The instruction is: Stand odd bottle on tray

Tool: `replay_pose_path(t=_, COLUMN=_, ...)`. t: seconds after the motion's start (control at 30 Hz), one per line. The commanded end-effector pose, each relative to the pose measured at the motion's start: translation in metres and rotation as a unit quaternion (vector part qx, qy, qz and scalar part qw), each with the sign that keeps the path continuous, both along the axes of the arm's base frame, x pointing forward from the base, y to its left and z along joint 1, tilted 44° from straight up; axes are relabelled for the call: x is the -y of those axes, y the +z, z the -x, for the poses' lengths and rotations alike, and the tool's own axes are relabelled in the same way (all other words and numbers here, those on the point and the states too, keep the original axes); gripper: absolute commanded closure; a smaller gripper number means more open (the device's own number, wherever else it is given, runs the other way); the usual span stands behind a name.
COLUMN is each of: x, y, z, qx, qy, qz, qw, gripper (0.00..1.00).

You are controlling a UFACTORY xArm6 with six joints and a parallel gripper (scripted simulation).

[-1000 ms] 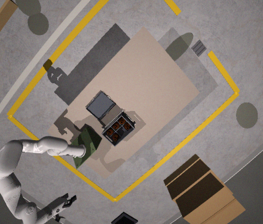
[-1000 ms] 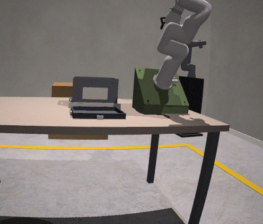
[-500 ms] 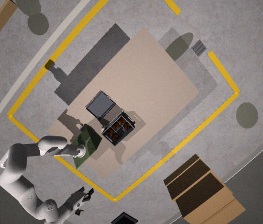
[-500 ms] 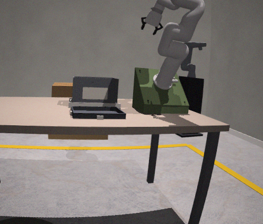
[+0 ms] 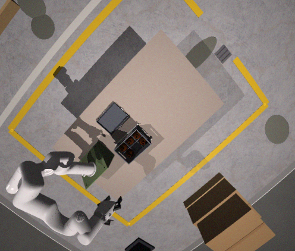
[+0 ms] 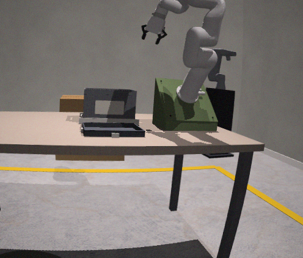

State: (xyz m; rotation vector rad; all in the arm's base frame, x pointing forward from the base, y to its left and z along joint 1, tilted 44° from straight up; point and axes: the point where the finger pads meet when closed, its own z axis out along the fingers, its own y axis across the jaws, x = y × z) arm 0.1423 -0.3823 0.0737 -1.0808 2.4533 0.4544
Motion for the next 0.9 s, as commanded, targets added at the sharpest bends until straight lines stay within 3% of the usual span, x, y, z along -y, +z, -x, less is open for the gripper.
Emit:
replay_pose_path(t=0.0, x=-0.006, y=-0.015, z=-0.038, qx=-0.006, qy=-0.002, qz=-0.018, qw=1.000, gripper=0.00)
replay_pose_path(t=0.07, x=-0.006, y=-0.015, z=-0.038, qx=-0.006, qy=-0.002, qz=-0.018, qw=1.000, gripper=0.00)
replay_pose_path(t=0.1, x=-0.015, y=-0.025, z=-0.062, qx=-0.012, qy=-0.003, qz=-0.032, qw=0.999, gripper=0.00)
replay_pose_path(t=0.57, x=-0.075, y=-0.073, z=-0.159, qx=-0.054, qy=-0.009, qz=-0.091, qw=0.994, gripper=0.00)
replay_pose_path(t=0.63, x=-0.075, y=-0.073, z=-0.159, qx=-0.054, qy=-0.009, qz=-0.091, qw=0.994, gripper=0.00)
replay_pose_path(t=0.7, x=-0.097, y=-0.086, z=-0.182, qx=-0.069, qy=-0.011, qz=-0.106, qw=0.992, gripper=0.00)
replay_pose_path(t=0.87, x=-0.126, y=-0.103, z=-0.208, qx=-0.090, qy=-0.013, qz=-0.123, qw=0.988, gripper=0.00)
